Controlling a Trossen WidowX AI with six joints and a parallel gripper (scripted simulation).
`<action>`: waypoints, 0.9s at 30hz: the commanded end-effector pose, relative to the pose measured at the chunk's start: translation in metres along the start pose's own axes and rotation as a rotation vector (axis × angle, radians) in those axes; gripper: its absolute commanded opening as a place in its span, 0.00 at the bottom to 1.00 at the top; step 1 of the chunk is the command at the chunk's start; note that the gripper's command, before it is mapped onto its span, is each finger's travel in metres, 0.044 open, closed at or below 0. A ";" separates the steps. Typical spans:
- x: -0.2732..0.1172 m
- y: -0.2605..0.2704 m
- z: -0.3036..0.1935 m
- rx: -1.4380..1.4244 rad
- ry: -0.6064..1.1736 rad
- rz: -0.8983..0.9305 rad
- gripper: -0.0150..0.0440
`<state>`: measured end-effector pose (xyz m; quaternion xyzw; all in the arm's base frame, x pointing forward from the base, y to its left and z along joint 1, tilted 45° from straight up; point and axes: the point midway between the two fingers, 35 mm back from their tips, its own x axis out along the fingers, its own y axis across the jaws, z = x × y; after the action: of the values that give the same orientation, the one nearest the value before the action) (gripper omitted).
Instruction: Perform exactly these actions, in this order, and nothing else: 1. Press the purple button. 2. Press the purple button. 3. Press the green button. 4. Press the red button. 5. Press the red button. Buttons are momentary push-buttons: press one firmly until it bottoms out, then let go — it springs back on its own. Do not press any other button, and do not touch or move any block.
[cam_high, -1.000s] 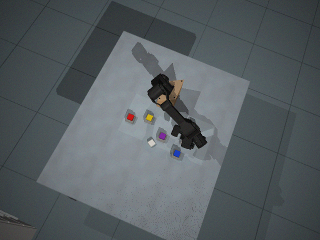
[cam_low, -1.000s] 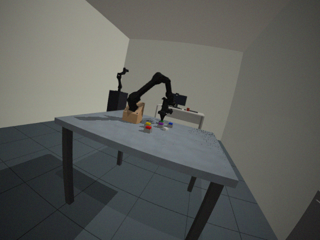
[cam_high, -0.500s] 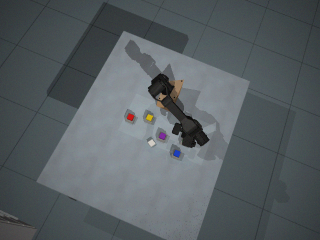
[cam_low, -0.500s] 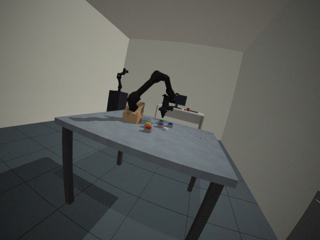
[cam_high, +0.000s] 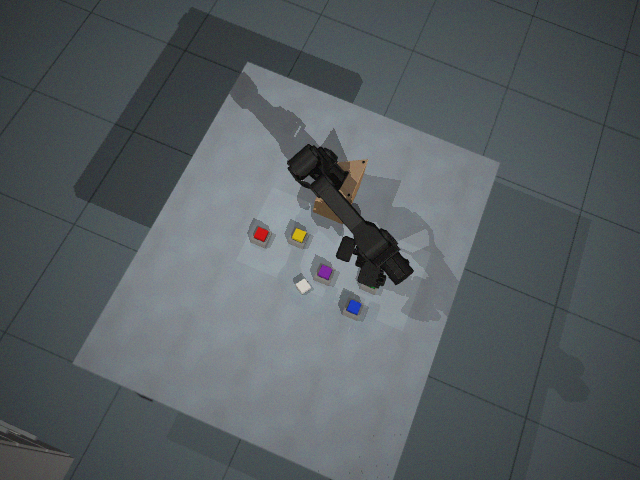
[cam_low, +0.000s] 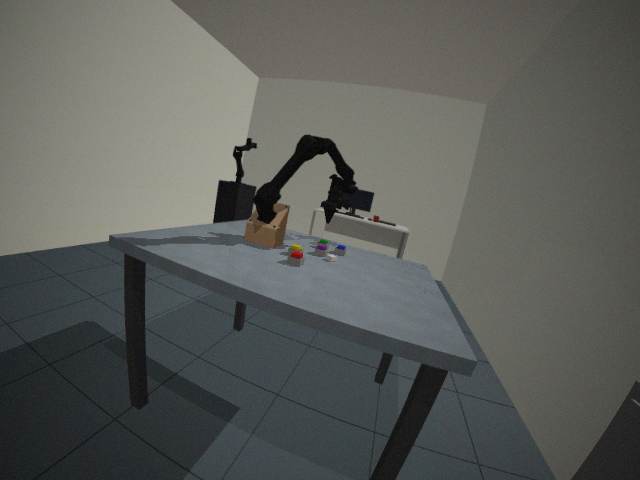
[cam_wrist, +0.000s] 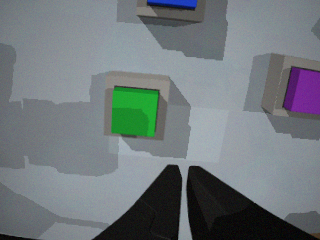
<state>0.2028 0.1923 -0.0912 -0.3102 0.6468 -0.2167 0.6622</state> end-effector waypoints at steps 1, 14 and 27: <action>-0.009 -0.040 0.017 0.008 0.019 0.031 0.29; -0.014 -0.245 0.025 0.011 -0.030 0.035 0.29; 0.007 -0.324 -0.016 0.025 -0.029 -0.020 0.29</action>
<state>0.2253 -0.0393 0.1320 -0.3080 0.6325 -0.2266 0.6736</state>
